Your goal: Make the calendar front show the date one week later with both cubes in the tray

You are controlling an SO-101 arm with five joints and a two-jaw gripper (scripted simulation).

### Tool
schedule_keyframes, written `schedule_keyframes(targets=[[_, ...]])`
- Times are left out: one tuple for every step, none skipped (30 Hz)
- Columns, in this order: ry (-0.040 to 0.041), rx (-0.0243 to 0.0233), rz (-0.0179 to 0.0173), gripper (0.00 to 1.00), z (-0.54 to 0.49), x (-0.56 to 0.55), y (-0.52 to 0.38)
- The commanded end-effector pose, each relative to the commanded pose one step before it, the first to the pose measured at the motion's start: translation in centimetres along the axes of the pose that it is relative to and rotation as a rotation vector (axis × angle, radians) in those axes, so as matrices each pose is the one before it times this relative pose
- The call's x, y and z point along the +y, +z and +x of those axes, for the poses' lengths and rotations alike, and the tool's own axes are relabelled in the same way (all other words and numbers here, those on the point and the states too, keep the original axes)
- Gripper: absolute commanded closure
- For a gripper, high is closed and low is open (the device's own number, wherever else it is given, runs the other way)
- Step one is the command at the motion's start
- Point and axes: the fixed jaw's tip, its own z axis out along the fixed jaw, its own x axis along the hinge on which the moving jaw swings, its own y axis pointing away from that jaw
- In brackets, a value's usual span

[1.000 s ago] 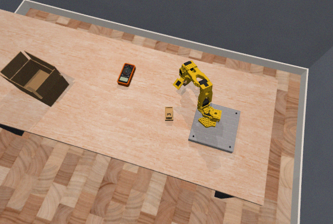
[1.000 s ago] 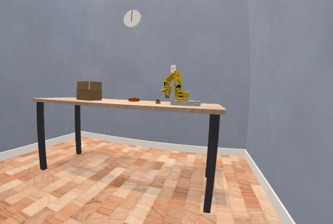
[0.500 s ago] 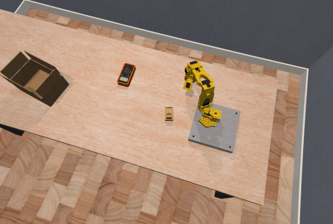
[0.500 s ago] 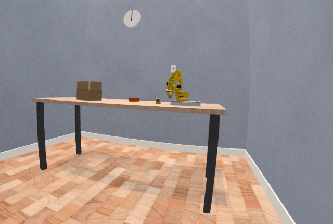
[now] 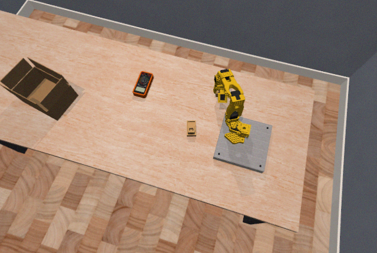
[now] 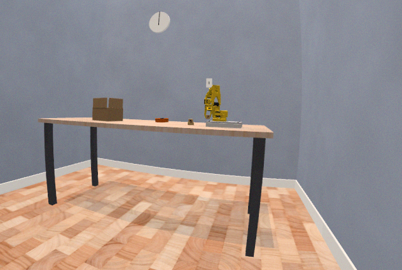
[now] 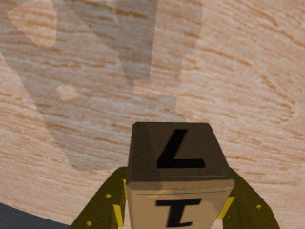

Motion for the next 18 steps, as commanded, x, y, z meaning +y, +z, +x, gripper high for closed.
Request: schedule_keyframes(targets=[[-0.08491, 0.01752, 0.00554, 1.00, 0.124, 0.532, -0.0786], [-0.02014, -0.00001, 0.00012, 1.00, -0.004, 0.119, 0.0103], [-0.01945, 0.00002, 0.00011, 1.00, -0.007, 0.114, 0.0103], [-0.01875, 0.00002, 0.00010, 1.00, -0.010, 0.109, 0.0103], [-0.01806, 0.00002, 0.00010, 1.00, -0.012, 0.105, 0.0097], [-0.01734, 0.00003, 0.00009, 1.00, -0.014, 0.099, 0.0091], [-0.01665, 0.00000, 0.00009, 1.00, -0.015, 0.094, 0.0091], [-0.01593, 0.00003, 0.00008, 1.00, -0.017, 0.090, 0.0085], [-0.01521, 0.00003, 0.00008, 1.00, -0.018, 0.085, 0.0085], [-0.01451, 0.00000, 0.00008, 1.00, -0.019, 0.080, 0.0079], [0.00000, 0.00000, 0.00000, 1.00, 0.000, 0.000, 0.0000], [0.00000, 0.00000, 0.00000, 1.00, 0.000, 0.000, 0.0000], [-0.01383, 0.00002, 0.00008, 1.00, -0.019, 0.075, 0.0073], [-0.01310, 0.00003, 0.00007, 1.00, -0.020, 0.071, 0.0076], [-0.01238, 0.00003, 0.00006, 1.00, -0.019, 0.067, 0.0070], [-0.01172, 0.00000, 0.00006, 1.00, -0.019, 0.063, 0.0064], [-0.01103, 0.00003, 0.00006, 1.00, -0.019, 0.059, 0.0058], [-0.01030, 0.00000, 0.00005, 1.00, -0.019, 0.054, 0.0058]])
